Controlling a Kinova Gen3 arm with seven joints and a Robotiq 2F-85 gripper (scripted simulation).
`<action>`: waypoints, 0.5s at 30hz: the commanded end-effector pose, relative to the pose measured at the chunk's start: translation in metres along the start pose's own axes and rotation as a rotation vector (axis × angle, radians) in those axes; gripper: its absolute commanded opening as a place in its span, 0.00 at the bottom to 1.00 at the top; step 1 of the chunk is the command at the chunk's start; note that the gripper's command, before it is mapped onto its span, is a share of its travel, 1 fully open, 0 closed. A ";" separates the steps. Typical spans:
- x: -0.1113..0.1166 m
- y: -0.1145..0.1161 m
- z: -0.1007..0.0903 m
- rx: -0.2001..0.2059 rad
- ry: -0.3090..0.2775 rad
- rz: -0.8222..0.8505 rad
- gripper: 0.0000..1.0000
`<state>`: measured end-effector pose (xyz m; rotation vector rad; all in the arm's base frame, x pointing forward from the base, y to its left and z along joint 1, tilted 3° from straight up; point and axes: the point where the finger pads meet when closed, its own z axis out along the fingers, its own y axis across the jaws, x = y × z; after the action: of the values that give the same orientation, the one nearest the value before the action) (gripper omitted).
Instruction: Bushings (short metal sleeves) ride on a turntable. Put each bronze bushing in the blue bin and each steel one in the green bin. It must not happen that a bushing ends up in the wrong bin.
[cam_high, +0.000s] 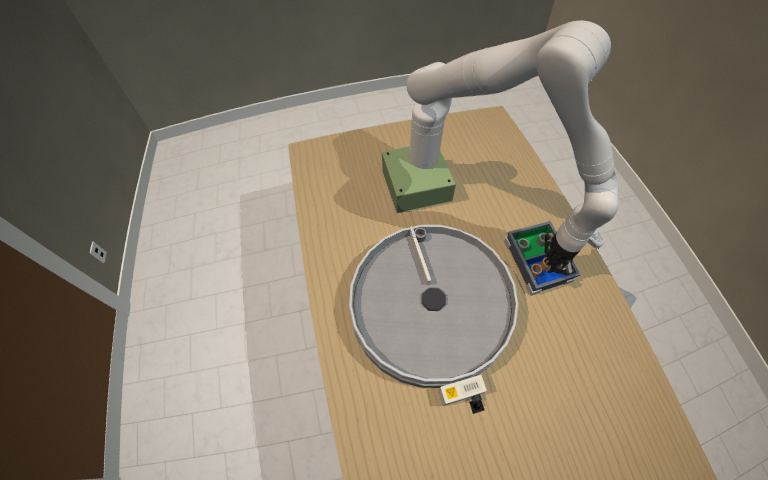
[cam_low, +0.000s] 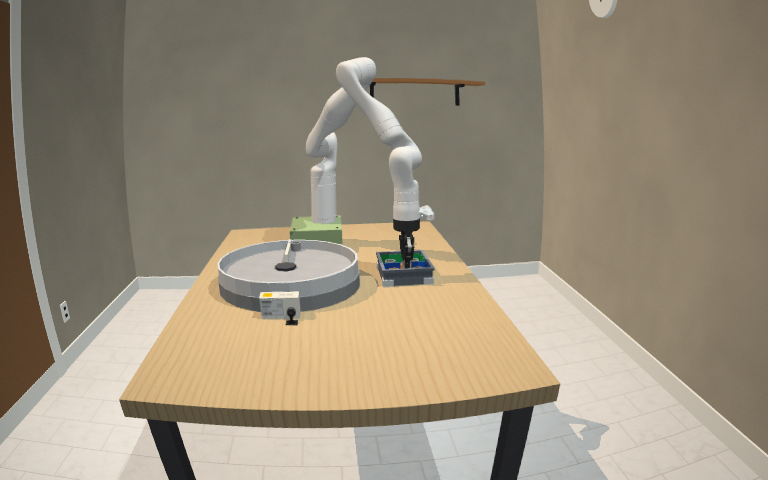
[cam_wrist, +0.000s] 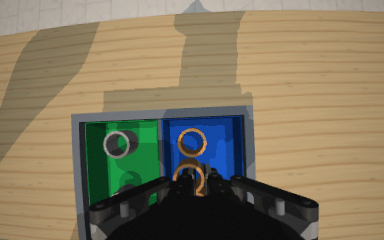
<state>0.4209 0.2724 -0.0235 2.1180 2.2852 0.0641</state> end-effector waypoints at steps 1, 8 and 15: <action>0.000 0.000 0.000 -0.001 0.001 0.000 0.00; 0.000 0.000 0.002 -0.001 0.001 0.000 0.00; 0.000 0.000 0.007 -0.001 0.001 0.000 0.00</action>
<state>0.4215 0.2726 -0.0293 2.1180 2.2847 0.0657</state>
